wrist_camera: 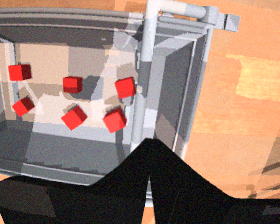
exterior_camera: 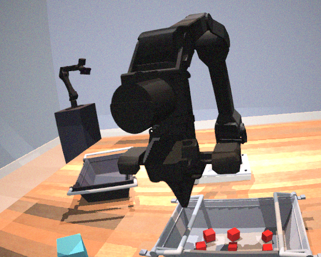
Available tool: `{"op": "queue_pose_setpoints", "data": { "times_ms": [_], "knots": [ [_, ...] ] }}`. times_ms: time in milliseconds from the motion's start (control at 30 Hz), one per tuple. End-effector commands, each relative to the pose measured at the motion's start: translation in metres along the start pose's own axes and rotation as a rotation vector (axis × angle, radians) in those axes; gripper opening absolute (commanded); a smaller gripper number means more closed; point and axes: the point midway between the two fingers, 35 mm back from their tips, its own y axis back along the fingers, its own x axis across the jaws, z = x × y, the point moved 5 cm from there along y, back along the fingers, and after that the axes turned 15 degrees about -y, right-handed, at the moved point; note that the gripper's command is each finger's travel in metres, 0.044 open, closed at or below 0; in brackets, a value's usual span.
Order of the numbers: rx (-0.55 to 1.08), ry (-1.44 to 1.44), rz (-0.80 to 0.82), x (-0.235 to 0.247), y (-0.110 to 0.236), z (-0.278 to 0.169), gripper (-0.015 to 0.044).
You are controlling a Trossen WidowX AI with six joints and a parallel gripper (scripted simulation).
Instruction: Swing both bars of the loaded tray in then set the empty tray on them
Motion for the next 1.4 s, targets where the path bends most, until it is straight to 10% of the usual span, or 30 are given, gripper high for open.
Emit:
{"op": "queue_pose_setpoints", "data": {
  "times_ms": [0, 267, 833, 1367],
  "knots": [
    [0.000, 0.000, 0.000, 0.000, 0.000, 0.000, 0.0000],
    [0.000, 0.000, 0.000, 0.000, 0.000, 0.000, 0.0000],
    [-0.001, -0.024, 0.000, -0.003, 0.049, 0.000, 0.0440],
    [-0.024, -1.848, -0.020, -0.240, 0.024, -0.106, 0.0440]
  ]
}}
